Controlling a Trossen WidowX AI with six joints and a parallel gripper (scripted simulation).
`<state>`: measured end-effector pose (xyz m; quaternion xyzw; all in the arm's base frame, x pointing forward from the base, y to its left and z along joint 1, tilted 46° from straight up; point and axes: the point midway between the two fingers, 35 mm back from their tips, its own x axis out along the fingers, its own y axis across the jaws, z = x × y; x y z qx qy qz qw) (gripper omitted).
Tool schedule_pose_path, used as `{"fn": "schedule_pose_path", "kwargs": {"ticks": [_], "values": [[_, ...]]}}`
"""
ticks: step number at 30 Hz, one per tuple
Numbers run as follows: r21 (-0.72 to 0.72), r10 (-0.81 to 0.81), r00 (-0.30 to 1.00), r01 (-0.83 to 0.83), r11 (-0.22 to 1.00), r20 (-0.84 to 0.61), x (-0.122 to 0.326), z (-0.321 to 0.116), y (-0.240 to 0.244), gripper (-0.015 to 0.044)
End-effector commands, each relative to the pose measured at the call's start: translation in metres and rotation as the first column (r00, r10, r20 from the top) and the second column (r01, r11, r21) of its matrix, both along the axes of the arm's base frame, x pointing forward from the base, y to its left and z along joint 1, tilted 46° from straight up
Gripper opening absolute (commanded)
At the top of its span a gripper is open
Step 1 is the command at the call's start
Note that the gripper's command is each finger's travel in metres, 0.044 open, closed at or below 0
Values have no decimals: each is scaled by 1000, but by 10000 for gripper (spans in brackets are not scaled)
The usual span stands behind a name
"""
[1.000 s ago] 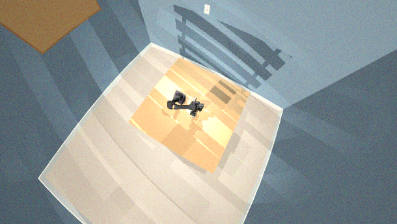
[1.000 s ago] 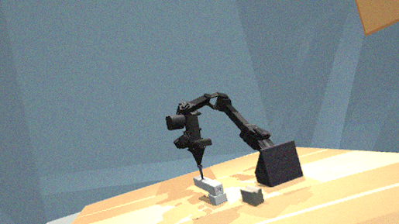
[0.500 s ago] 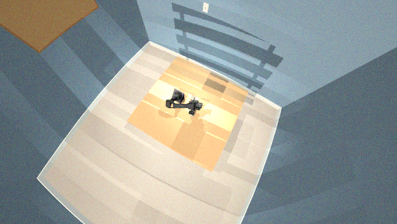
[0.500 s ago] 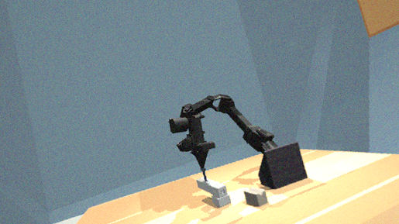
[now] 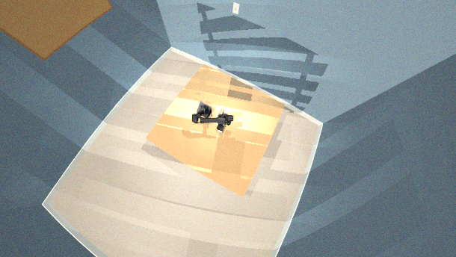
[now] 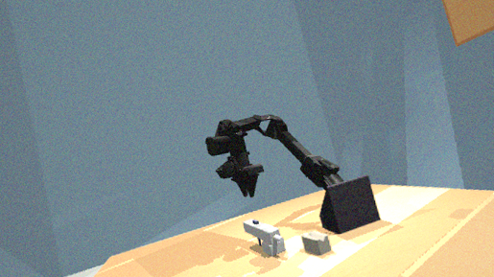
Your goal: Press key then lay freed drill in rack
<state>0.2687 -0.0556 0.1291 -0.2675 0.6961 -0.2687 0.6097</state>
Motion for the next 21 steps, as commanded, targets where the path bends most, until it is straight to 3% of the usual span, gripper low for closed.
{"fn": "schedule_pose_path", "kwargs": {"ticks": [1, 4, 6, 8, 14, 21], "values": [[-2, -7, 1000, 7, 1000, -8, 3, 12, 15, 315], [10, 52, 998, -51, 999, -40, 4, 0, 10, 394], [46, 185, 968, -179, 983, -168, 8, -24, 16, 440], [106, 329, 895, -312, 944, -302, 10, -51, 22, 440], [379, 674, 459, -581, 721, -579, 0, -128, 36, 440], [606, 785, 26, -619, 499, -620, -18, -179, 42, 440]]}}
